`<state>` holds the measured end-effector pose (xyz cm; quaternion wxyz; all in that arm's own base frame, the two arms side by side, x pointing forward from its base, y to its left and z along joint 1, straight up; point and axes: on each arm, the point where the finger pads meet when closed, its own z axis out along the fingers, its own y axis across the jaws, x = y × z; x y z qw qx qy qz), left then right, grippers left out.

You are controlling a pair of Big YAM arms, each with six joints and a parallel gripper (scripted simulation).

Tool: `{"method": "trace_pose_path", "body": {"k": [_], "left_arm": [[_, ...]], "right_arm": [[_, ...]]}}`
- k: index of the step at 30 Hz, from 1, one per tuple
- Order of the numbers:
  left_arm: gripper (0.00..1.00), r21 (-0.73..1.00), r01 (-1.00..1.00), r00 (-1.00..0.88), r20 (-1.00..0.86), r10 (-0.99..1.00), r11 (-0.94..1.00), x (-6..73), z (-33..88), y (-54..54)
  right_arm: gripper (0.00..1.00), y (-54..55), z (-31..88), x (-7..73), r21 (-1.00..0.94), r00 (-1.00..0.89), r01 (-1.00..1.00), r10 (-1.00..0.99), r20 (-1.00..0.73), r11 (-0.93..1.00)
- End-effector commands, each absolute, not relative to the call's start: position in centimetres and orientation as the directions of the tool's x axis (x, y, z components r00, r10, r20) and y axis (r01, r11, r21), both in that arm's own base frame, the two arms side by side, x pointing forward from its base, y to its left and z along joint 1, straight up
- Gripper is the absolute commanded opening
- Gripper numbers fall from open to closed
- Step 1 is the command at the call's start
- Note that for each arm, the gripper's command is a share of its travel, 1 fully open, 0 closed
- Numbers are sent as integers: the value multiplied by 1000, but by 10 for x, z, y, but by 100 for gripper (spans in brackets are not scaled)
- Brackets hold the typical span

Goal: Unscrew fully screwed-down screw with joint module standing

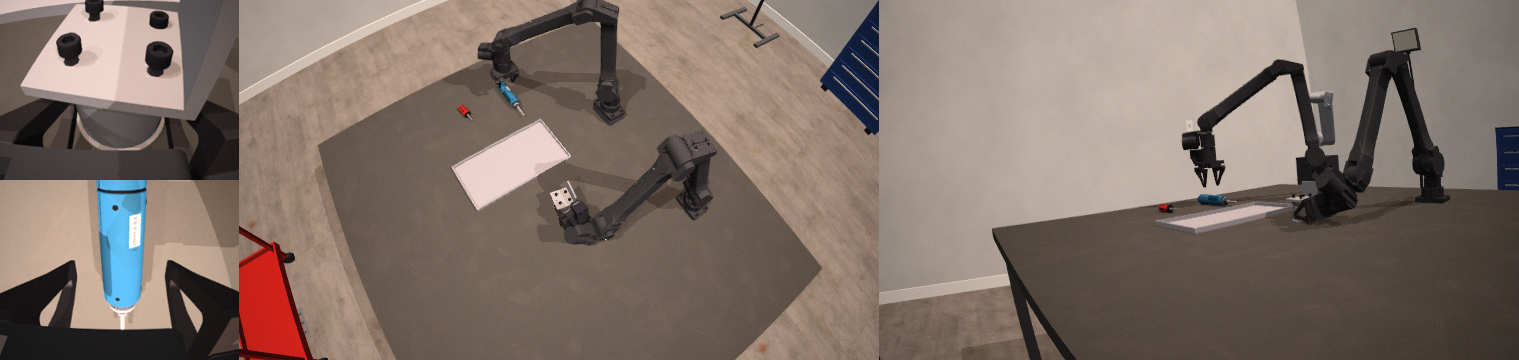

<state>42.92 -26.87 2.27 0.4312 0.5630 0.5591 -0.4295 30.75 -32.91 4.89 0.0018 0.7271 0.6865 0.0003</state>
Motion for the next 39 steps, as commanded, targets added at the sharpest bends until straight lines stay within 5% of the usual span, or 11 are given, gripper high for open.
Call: {"method": "trace_pose_path", "body": {"k": [1, 39], "left_arm": [[61, 26, 1000, 26, -967, 252, -1, 437, 30, -271], [59, 26, 1000, 26, -967, 252, -1, 437, 30, -271]], "right_arm": [[65, -324, 41, 313, 1, 56, 998, 998, -2, -56], [65, -324, 41, 313, 1, 56, 998, 998, -2, -56]]}}
